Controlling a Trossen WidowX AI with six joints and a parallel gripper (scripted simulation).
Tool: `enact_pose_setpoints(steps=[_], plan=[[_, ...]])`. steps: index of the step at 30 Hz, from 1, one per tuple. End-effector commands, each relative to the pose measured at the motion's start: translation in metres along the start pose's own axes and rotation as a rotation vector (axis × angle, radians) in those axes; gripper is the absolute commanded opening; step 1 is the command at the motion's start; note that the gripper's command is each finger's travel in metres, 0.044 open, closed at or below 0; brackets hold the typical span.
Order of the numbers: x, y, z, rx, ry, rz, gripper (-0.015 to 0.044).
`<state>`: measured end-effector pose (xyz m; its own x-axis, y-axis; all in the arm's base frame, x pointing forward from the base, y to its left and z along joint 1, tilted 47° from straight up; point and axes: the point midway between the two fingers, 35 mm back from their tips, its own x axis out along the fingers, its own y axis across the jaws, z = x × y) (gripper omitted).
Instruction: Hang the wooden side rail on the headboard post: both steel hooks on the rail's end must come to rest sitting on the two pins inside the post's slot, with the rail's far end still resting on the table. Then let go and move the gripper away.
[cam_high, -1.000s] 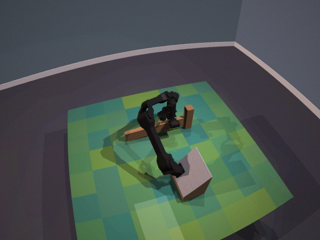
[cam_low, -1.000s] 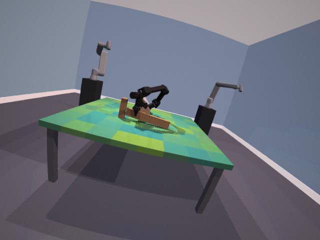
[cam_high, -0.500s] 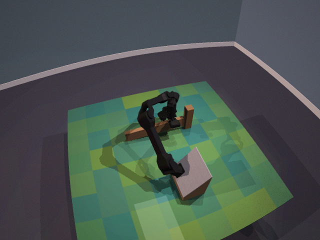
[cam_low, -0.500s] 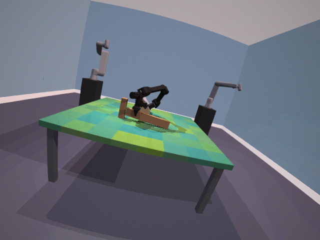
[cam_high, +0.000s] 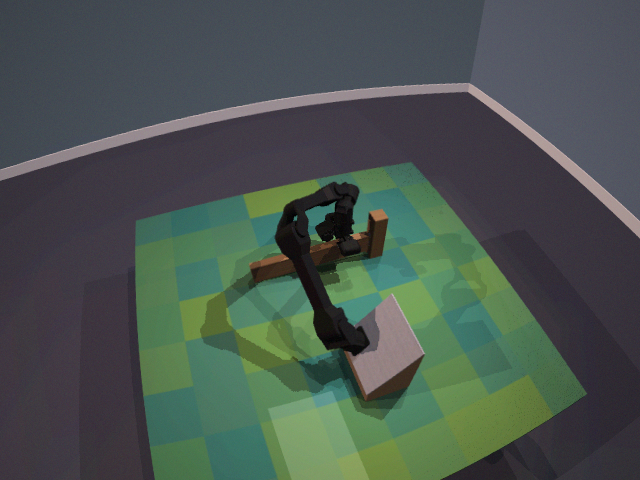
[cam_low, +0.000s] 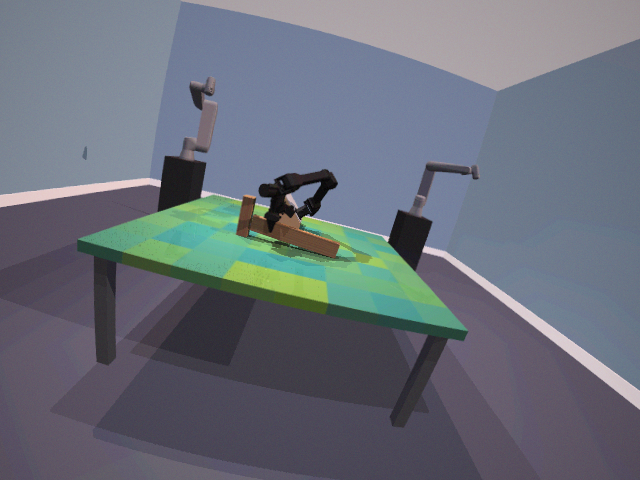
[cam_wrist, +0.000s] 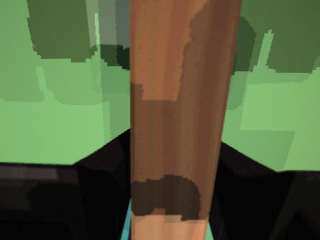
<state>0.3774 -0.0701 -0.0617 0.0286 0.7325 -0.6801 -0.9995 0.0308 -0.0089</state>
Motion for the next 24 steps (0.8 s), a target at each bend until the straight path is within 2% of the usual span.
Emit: enact_pose_setpoints(steps=[1,24], plan=[[-0.0042,-0.0003,-0.0032,-0.002,0.004,-0.008,0.0],[-0.0038,-0.0012,-0.0055,-0.002,0.004,-0.008,0.0]])
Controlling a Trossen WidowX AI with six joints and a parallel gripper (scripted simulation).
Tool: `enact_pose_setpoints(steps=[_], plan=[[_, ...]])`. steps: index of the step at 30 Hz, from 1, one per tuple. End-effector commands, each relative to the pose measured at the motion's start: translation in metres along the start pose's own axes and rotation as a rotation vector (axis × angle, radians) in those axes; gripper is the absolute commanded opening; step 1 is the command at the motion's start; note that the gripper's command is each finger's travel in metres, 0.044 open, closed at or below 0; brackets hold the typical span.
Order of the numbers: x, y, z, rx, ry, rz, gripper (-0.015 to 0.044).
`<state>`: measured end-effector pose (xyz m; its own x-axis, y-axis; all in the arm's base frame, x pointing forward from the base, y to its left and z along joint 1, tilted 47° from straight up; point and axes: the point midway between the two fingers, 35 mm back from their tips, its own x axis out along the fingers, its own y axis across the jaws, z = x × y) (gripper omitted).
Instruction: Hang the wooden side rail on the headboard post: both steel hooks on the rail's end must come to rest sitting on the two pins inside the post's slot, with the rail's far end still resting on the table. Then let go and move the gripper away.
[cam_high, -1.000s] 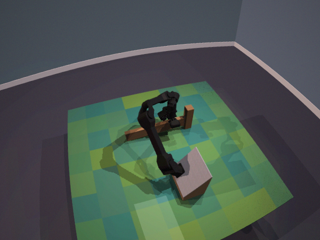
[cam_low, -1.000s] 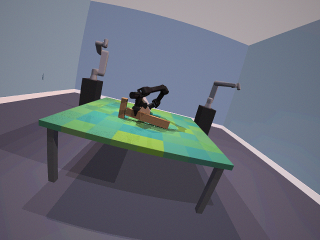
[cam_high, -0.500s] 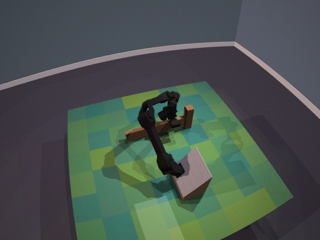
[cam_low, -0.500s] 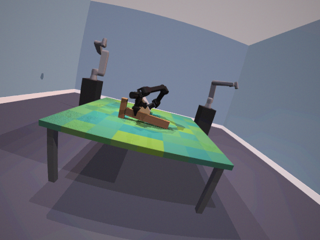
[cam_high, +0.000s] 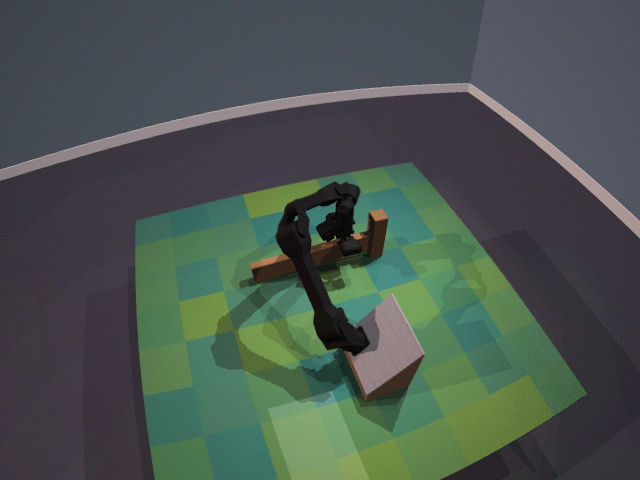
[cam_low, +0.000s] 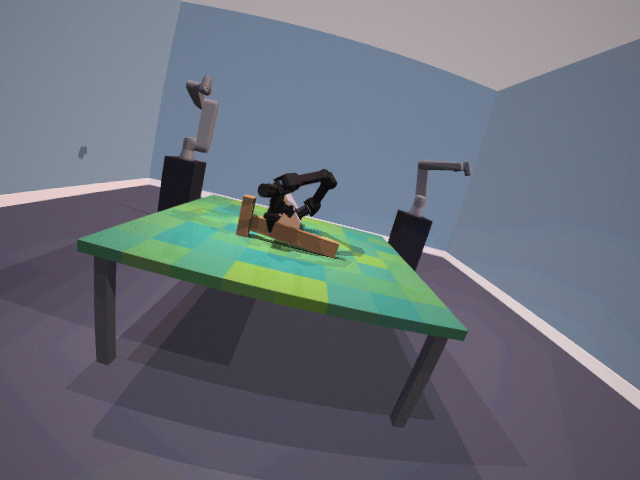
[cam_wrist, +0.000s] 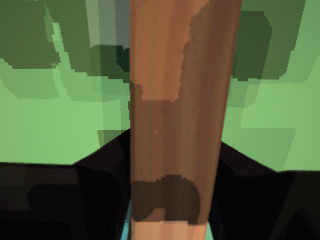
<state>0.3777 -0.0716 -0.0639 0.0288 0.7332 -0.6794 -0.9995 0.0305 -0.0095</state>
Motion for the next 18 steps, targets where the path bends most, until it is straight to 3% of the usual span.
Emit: enact_pose_setpoints(steps=[1,18], plan=[[-0.004,-0.0008,-0.0029,-0.001,0.005,-0.008,0.0],[-0.0011,-0.0009,-0.0029,-0.001,0.005,-0.008,0.0]])
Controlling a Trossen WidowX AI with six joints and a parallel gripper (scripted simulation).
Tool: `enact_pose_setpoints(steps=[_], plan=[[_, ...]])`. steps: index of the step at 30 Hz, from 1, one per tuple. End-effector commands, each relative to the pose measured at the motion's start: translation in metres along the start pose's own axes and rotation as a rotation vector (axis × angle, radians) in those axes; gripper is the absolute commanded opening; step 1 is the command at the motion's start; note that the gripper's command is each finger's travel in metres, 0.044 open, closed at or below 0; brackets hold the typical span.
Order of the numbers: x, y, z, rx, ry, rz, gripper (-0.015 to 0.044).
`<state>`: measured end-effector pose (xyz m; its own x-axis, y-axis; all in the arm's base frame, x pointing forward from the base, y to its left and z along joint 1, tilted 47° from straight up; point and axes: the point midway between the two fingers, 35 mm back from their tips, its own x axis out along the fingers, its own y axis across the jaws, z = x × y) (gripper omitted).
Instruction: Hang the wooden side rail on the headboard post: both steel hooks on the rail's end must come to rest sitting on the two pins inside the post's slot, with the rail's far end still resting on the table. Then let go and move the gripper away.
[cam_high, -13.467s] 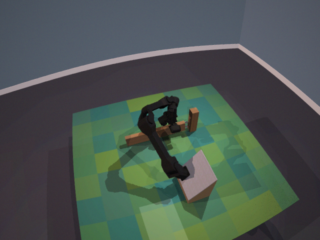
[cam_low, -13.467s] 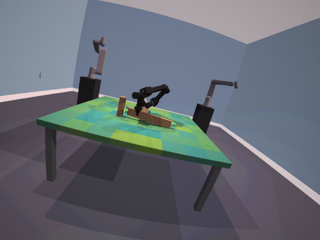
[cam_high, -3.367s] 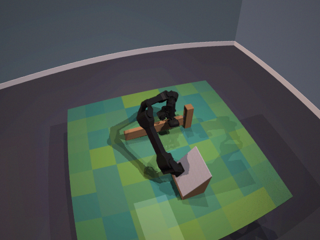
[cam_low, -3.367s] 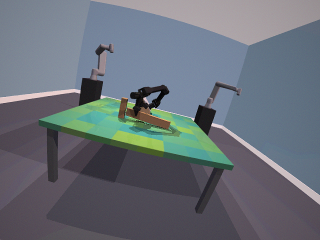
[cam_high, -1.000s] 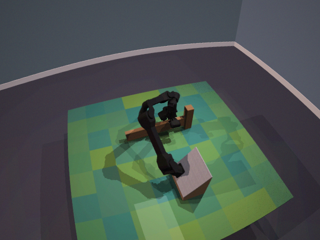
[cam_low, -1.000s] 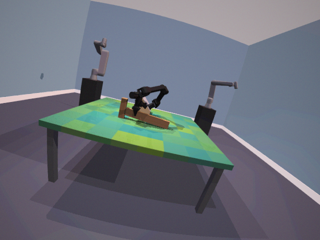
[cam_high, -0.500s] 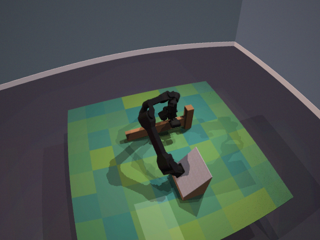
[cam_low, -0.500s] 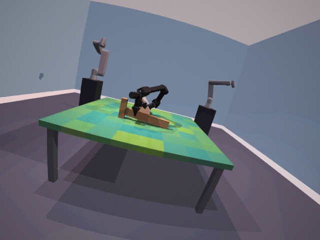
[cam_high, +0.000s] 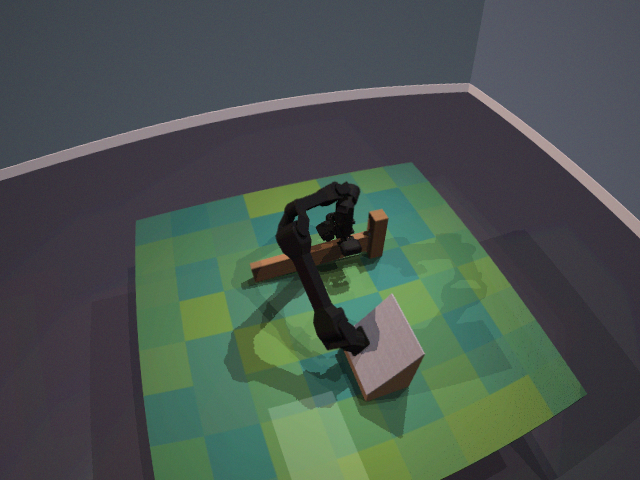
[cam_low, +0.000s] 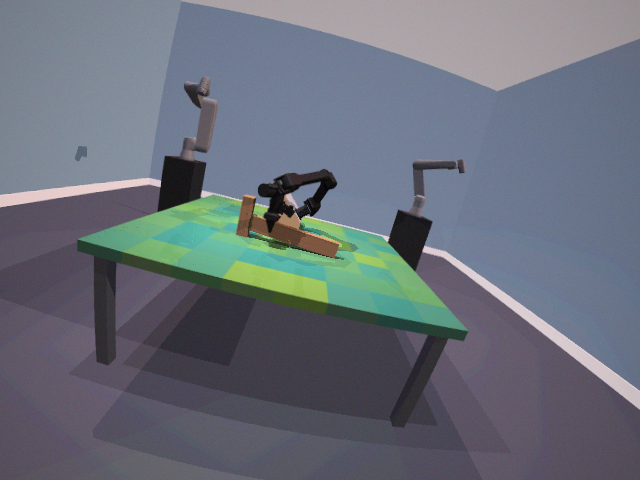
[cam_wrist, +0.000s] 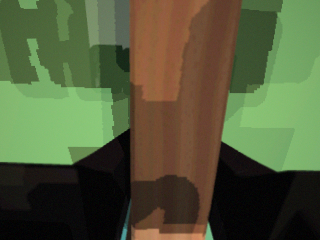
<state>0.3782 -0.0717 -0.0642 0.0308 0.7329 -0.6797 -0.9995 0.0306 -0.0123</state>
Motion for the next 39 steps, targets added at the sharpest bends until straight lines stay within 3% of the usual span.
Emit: enact_pose_setpoints(steps=[1,39], plan=[[-0.0011,-0.0004,-0.0025,0.001,0.005,-0.006,0.0],[0.0052,-0.0004,-0.0025,0.001,0.005,-0.006,0.0]])
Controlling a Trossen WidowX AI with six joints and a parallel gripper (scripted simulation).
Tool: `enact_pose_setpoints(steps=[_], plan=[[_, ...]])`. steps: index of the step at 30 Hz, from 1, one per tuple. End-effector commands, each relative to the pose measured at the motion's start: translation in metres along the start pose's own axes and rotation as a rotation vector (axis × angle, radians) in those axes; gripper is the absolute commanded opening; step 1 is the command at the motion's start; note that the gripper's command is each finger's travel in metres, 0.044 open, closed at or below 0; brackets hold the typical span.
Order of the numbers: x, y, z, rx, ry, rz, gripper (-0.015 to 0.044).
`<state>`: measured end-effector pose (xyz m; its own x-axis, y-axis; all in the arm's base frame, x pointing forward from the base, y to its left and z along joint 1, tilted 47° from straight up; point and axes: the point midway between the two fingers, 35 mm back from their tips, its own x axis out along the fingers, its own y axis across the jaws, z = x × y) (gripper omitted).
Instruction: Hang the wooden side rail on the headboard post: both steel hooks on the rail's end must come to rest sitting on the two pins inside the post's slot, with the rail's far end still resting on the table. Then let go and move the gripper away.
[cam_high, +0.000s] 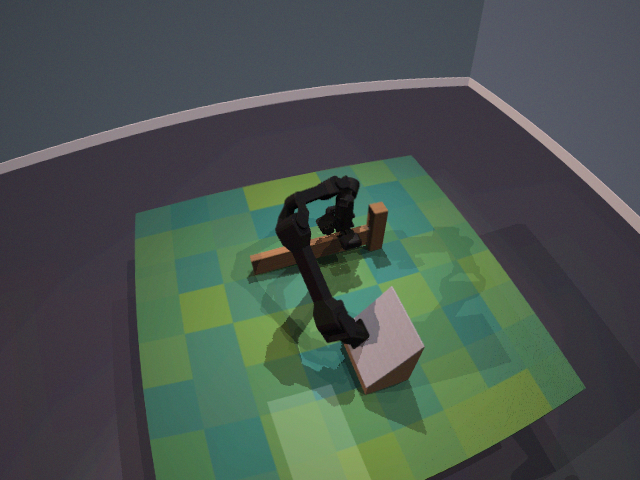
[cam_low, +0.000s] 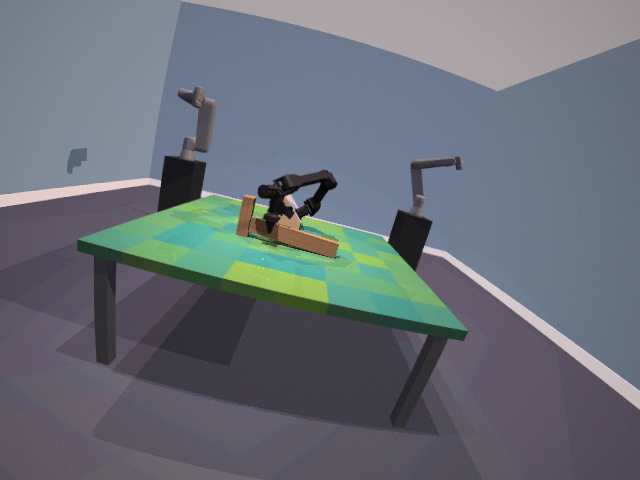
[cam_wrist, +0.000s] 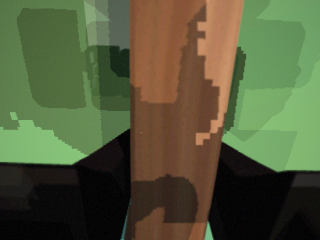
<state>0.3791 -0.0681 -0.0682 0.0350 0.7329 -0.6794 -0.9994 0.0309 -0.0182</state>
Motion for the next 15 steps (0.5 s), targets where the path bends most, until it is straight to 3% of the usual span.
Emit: enact_pose_setpoints(steps=[1,15], plan=[[0.0,0.0003,-0.002,0.005,0.005,-0.002,0.0],[0.0023,0.0003,-0.002,0.005,0.005,-0.002,0.0]])
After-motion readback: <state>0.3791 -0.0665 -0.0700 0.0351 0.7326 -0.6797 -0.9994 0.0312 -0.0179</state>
